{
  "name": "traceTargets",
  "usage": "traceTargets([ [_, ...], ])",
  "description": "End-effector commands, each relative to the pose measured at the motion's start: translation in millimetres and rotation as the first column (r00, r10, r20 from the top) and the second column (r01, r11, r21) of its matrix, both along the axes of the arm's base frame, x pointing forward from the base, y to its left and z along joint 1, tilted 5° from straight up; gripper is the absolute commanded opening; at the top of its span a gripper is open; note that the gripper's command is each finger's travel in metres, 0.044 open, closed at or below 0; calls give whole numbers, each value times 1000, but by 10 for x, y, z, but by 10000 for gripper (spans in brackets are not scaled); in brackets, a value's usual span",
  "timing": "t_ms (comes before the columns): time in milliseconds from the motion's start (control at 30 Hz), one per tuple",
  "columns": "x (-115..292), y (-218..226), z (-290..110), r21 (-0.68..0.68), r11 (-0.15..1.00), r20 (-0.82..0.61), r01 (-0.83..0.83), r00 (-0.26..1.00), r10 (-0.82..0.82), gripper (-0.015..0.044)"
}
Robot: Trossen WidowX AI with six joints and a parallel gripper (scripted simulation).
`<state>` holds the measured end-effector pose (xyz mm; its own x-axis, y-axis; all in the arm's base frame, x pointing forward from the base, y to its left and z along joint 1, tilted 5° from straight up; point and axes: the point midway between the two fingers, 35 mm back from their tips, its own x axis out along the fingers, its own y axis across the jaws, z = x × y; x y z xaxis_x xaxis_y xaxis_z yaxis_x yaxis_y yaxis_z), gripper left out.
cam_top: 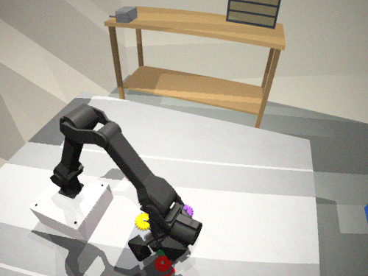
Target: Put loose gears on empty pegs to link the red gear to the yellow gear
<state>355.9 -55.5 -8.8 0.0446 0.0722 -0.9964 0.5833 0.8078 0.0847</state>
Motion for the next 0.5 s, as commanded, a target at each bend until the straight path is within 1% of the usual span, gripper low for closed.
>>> traceTargets([
  [0,4,4,-10,1,1000,2,-18,1000,18,0],
  [300,-2,16,-25,-11,973,16,-230,973,230,0],
  [467,-5,10,-32,-16,949,21,-315,949,315,0],
])
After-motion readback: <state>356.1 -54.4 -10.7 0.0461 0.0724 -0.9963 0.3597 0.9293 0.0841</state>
